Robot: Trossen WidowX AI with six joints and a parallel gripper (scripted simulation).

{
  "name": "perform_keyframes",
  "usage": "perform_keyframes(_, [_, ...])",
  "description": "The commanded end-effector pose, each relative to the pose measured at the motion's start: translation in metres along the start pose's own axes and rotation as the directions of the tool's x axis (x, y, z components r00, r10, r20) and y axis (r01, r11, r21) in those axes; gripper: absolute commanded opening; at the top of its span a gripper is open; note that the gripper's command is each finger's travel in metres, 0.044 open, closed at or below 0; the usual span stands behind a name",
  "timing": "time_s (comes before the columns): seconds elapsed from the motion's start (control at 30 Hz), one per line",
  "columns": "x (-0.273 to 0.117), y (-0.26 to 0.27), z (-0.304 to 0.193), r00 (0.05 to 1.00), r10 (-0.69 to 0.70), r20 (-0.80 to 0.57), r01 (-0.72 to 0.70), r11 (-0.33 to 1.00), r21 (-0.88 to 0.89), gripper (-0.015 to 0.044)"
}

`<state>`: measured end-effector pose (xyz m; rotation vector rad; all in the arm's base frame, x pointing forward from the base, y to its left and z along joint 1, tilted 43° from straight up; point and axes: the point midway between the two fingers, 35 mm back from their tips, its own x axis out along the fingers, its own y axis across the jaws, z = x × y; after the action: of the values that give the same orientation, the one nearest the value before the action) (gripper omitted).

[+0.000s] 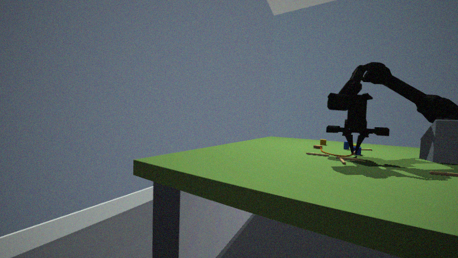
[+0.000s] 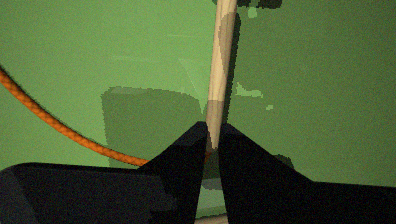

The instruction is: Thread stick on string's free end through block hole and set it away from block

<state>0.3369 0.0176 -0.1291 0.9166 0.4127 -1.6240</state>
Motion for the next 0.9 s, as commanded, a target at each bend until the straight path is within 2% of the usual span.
perform_keyframes(0.0, [0.0, 0.0, 0.007, 1.0, 0.004, 0.002, -0.004, 1.0, -0.003, 0.0])
perform_keyframes(0.87, [-0.001, 0.001, 0.03, 1.0, 0.004, -0.004, -0.004, 1.0, -0.004, 0.0])
